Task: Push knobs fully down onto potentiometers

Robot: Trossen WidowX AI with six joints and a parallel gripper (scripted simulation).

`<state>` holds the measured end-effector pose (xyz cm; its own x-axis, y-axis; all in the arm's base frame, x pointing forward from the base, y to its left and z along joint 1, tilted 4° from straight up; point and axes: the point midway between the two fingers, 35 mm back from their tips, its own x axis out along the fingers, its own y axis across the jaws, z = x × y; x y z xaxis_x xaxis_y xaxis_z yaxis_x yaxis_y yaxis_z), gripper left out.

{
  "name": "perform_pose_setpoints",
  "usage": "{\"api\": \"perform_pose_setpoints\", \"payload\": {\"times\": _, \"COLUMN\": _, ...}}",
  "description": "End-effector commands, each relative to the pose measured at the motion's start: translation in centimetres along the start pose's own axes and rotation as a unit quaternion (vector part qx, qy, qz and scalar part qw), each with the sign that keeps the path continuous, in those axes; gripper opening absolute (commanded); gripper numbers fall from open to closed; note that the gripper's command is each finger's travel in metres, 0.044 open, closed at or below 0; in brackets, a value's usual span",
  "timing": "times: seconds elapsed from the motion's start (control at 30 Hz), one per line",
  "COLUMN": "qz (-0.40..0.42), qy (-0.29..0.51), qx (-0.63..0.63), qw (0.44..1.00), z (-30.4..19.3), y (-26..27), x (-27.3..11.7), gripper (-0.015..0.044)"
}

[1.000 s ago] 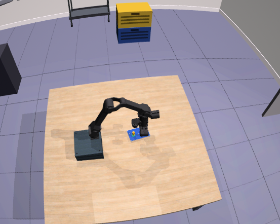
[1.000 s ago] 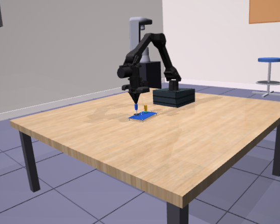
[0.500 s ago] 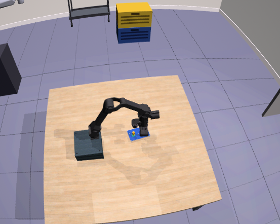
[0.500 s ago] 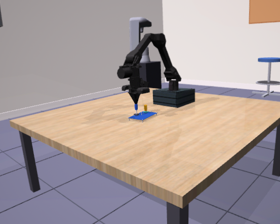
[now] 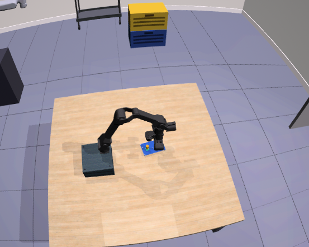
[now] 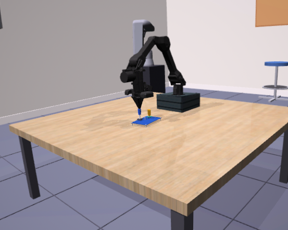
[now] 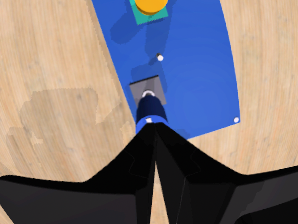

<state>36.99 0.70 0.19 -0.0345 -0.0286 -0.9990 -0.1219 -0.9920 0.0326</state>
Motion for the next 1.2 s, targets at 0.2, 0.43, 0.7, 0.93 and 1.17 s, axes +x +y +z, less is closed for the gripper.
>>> {"api": "perform_pose_setpoints", "payload": {"times": 0.2, "qz": 0.002, "qy": 0.001, "qx": -0.002, "qw": 1.000, "z": 0.0, "y": 0.1, "x": 0.6, "gripper": 0.0000}}
{"api": "perform_pose_setpoints", "payload": {"times": 0.43, "qz": 0.002, "qy": 0.001, "qx": -0.002, "qw": 1.000, "z": 0.0, "y": 0.1, "x": 0.8, "gripper": 0.0000}}
{"api": "perform_pose_setpoints", "payload": {"times": 0.7, "qz": 0.002, "qy": 0.001, "qx": -0.002, "qw": 1.000, "z": 0.0, "y": 0.1, "x": 1.2, "gripper": 0.0000}}
{"api": "perform_pose_setpoints", "payload": {"times": 0.93, "qz": 0.002, "qy": 0.001, "qx": -0.002, "qw": 1.000, "z": 0.0, "y": 0.1, "x": 1.4, "gripper": 0.0000}}
{"api": "perform_pose_setpoints", "payload": {"times": 1.17, "qz": 0.002, "qy": 0.001, "qx": -0.002, "qw": 1.000, "z": 0.0, "y": 0.1, "x": 1.6, "gripper": 0.0000}}
